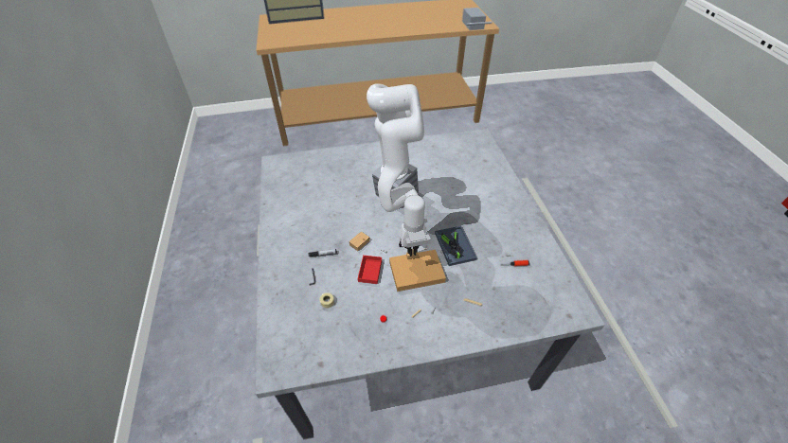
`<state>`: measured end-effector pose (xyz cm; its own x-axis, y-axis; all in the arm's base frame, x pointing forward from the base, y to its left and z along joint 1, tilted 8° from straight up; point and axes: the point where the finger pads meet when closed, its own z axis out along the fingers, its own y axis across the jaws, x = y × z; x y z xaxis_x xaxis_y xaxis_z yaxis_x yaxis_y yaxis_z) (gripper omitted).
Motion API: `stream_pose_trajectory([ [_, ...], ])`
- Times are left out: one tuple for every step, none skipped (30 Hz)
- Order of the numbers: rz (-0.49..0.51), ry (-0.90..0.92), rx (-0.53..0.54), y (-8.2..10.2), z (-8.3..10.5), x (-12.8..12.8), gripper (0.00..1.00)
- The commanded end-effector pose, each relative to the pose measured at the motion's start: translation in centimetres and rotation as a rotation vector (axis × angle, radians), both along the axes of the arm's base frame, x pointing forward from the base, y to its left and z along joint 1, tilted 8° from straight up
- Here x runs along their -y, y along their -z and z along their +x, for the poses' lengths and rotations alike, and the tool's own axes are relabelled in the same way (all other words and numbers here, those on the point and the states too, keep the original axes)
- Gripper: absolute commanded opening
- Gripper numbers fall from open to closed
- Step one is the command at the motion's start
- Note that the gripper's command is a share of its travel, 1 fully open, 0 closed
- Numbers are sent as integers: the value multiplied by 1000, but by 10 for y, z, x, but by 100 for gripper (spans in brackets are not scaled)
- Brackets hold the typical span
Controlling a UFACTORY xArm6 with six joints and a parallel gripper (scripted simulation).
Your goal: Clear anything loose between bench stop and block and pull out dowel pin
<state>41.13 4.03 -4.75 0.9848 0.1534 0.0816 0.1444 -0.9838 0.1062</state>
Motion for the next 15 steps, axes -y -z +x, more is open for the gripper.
stream_pose_trajectory([
  [0, 0, 3, -1, 1, 0, 0],
  [0, 0, 3, -1, 1, 0, 0],
  [0, 0, 3, -1, 1, 0, 0],
  [0, 0, 3, 0, 1, 0, 0],
  [0, 0, 3, 0, 1, 0, 0],
  [0, 0, 3, 0, 1, 0, 0],
  [0, 0, 3, 0, 1, 0, 0],
  [0, 0, 3, 0, 1, 0, 0],
  [0, 0, 3, 0, 1, 0, 0],
  [0, 0, 3, 0, 1, 0, 0],
  [0, 0, 3, 0, 1, 0, 0],
  [0, 0, 3, 1, 1, 0, 0],
  [0, 0, 3, 1, 1, 0, 0],
  [0, 0, 3, 1, 1, 0, 0],
  [0, 0, 3, 1, 1, 0, 0],
])
